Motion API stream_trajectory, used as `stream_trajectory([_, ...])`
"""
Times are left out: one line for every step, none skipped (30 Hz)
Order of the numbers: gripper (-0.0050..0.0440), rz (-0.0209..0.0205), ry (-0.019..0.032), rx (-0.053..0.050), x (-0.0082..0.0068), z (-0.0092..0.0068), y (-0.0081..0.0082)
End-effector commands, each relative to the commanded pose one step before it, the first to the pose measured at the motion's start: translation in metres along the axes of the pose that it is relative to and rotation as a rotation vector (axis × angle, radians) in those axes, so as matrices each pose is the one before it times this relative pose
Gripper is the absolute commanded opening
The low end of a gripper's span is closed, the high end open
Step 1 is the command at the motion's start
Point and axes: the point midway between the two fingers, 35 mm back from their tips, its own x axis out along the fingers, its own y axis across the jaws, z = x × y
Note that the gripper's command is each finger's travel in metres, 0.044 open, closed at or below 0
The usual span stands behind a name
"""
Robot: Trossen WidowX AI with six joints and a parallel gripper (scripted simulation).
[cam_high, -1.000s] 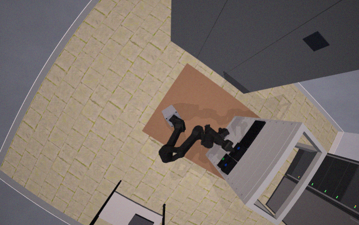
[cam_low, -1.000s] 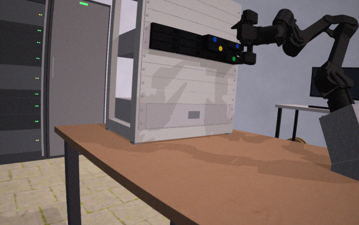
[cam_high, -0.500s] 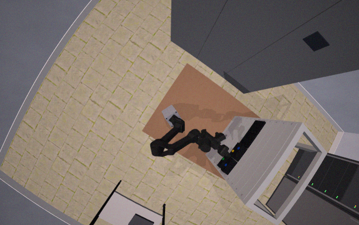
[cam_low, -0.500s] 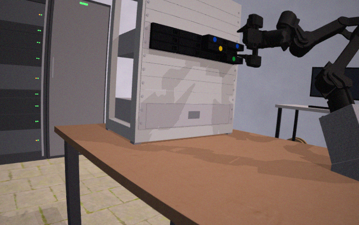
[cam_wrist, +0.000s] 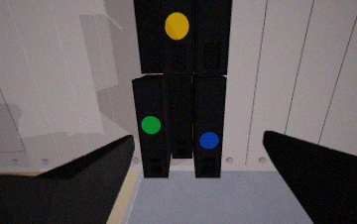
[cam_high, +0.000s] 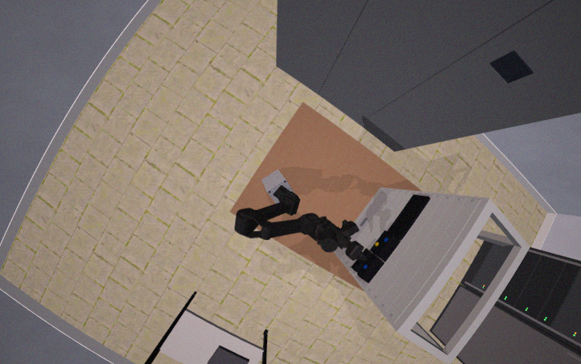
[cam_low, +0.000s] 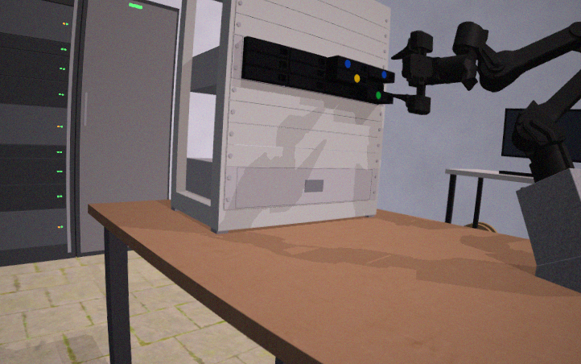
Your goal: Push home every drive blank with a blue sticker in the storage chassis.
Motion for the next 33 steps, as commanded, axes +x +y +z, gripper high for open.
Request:
stream_trajectory([0.044,-0.01879,-0.00562,0.0107,0.00099,-0.01159,-0.00672])
stream_trajectory([0.044,0.0,0.0,0.0,0.0,0.0,0.0])
stream_trajectory([0.044,0.0,0.0,0.0,0.0,0.0,0.0])
stream_trajectory([0.044,-0.00012,0.00002,0.0,0.00008,-0.00164,0.00021])
stream_trajectory([0.044,0.0,0.0,0.0,0.00005,-0.00154,0.00021])
stream_trajectory([0.044,0.0001,-0.00002,0.0,0.00002,-0.00144,0.0002])
stream_trajectory([0.044,-0.00008,0.00001,0.0,0.00006,-0.00132,0.00017])
stream_trajectory([0.044,-0.00004,0.00001,0.0,0.00005,-0.00121,0.00016])
stream_trajectory([0.044,0.00003,-0.00001,0.0,0.00003,-0.00111,0.00015])
stream_trajectory([0.044,0.00008,-0.00001,0.0,0.00002,-0.00101,0.00014])
stream_trajectory([0.044,-0.00004,0.00001,0.0,0.00004,-0.0009,0.00012])
stream_trajectory([0.044,-0.00005,0.00001,0.0,0.00004,-0.00079,0.0001])
stream_trajectory([0.044,-0.00002,0.0,0.0,0.00003,-0.0007,0.00009])
stream_trajectory([0.044,0.0,0.0,0.0,0.00002,-0.0006,0.00008])
stream_trajectory([0.044,0.00002,0.0,0.0,0.00001,-0.00051,0.00007])
stream_trajectory([0.044,0.00002,0.0,0.0,0.00001,-0.00042,0.00006])
stream_trajectory([0.044,0.00002,0.0,0.0,0.00001,-0.00034,0.00005])
stream_trajectory([0.044,0.00002,0.0,0.0,0.0,-0.00026,0.00004])
stream_trajectory([0.044,0.0,0.0,0.0,0.0,0.0,0.0])
stream_trajectory([0.044,0.0,0.0,0.0,0.0,0.0,0.0])
stream_trajectory([0.044,0.00002,0.0,0.0,0.0,-0.0002,0.00003])
stream_trajectory([0.044,0.00001,0.0,0.0,0.0,-0.00014,0.00002])
stream_trajectory([0.044,0.00001,0.0,0.0,0.0,-0.00008,0.00001])
stream_trajectory([0.044,0.00001,0.0,0.0,0.0,-0.00004,0.00001])
stream_trajectory([0.044,0.0,0.0,0.0,0.0,-0.00002,0.0])
stream_trajectory([0.044,0.0,0.0,0.0,0.0,0.0,0.0])
stream_trajectory([0.044,0.0,0.0,0.0,0.0,0.0,0.0])
stream_trajectory([0.044,0.0,0.0,0.0,0.0,0.0,0.0])
stream_trajectory([0.044,0.0,0.0,0.0,0.0,0.0,0.0])
stream_trajectory([0.044,0.0,0.0,0.0,0.0,0.0,0.0])
stream_trajectory([0.044,0.0,0.0,0.0,0.0,0.0,0.0])
stream_trajectory([0.044,0.0,0.0,0.0,0.0,0.0,0.0])
stream_trajectory([0.044,0.0,0.0,0.0,0.0,0.0,0.0])
